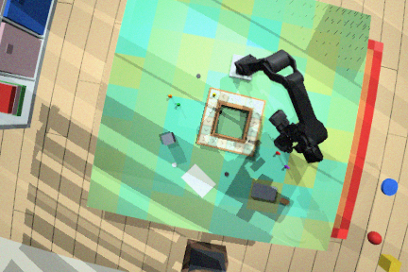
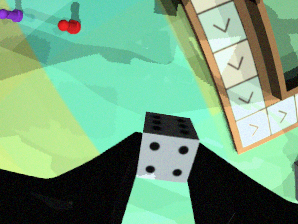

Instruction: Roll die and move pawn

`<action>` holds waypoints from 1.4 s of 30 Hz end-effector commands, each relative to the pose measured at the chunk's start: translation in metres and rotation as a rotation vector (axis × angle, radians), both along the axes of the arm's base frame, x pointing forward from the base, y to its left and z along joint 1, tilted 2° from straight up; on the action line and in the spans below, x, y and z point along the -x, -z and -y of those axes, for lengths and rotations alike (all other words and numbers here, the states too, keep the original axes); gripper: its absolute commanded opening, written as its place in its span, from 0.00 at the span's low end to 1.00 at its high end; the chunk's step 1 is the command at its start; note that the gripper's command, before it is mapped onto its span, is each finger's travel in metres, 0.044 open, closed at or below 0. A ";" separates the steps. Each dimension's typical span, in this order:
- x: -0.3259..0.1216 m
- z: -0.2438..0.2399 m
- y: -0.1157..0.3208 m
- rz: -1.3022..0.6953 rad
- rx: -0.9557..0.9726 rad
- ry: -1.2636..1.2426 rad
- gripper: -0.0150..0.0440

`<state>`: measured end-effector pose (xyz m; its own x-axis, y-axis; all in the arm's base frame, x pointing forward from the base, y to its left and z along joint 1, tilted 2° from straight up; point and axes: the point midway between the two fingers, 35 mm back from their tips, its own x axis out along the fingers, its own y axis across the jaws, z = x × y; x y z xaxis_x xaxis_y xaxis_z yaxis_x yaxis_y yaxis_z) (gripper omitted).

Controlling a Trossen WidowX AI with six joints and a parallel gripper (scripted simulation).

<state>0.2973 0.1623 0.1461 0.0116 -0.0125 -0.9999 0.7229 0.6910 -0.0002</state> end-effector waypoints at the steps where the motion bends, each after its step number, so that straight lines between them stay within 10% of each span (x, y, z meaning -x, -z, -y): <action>1: -0.004 0.020 0.000 0.006 0.004 -0.038 0.25; 42: 0.027 0.205 0.036 0.035 0.053 -0.638 0.25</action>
<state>0.2709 -0.0423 0.1094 0.0286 -0.0308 -0.9991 0.1808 0.9832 -0.0251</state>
